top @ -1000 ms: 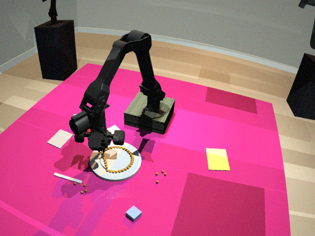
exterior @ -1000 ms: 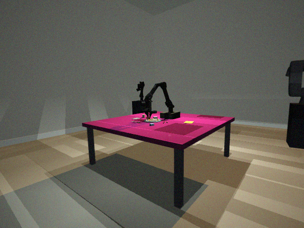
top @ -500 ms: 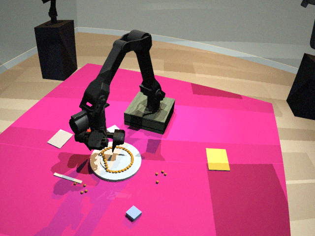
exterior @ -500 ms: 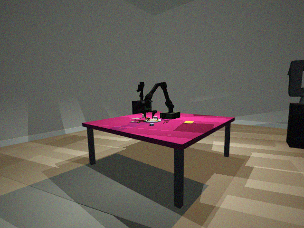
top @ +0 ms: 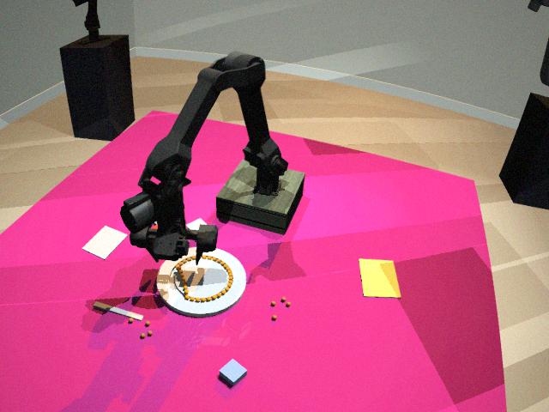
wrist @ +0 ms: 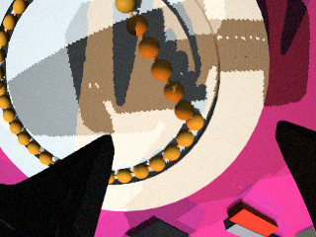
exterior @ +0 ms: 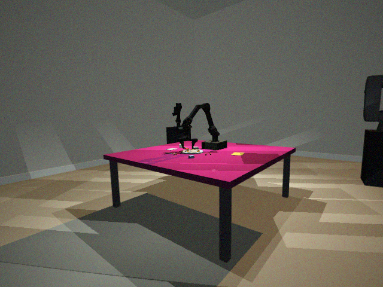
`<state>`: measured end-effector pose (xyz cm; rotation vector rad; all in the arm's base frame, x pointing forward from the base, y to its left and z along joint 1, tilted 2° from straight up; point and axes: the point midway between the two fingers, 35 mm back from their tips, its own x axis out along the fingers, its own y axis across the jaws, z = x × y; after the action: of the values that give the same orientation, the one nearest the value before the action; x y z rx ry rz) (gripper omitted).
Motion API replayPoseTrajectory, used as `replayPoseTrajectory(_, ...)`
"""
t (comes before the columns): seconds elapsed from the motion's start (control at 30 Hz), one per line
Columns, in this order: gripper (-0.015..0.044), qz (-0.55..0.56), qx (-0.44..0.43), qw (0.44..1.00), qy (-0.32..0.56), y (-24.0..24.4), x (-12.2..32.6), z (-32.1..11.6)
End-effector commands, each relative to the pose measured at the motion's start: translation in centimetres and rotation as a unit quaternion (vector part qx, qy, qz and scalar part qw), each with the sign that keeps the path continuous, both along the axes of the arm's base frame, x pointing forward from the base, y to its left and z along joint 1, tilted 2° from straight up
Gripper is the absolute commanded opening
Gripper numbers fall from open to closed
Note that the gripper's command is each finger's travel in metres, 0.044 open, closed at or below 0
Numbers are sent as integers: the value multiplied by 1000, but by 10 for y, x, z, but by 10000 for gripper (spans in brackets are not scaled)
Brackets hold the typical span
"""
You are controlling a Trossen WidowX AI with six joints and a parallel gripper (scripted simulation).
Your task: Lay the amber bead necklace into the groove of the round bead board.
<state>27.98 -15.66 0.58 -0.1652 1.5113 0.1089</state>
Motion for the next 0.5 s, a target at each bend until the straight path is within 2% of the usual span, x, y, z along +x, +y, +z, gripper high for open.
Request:
replayPoseTrajectory(0.0, 414, 3, 2, 1000, -1, 1, 2, 1)
replayPoseTrajectory(0.37, 125, 122, -4, 993, -1, 43, 67, 33)
replayPoseTrajectory(0.47, 120, 130, -4, 992, -1, 47, 70, 35)
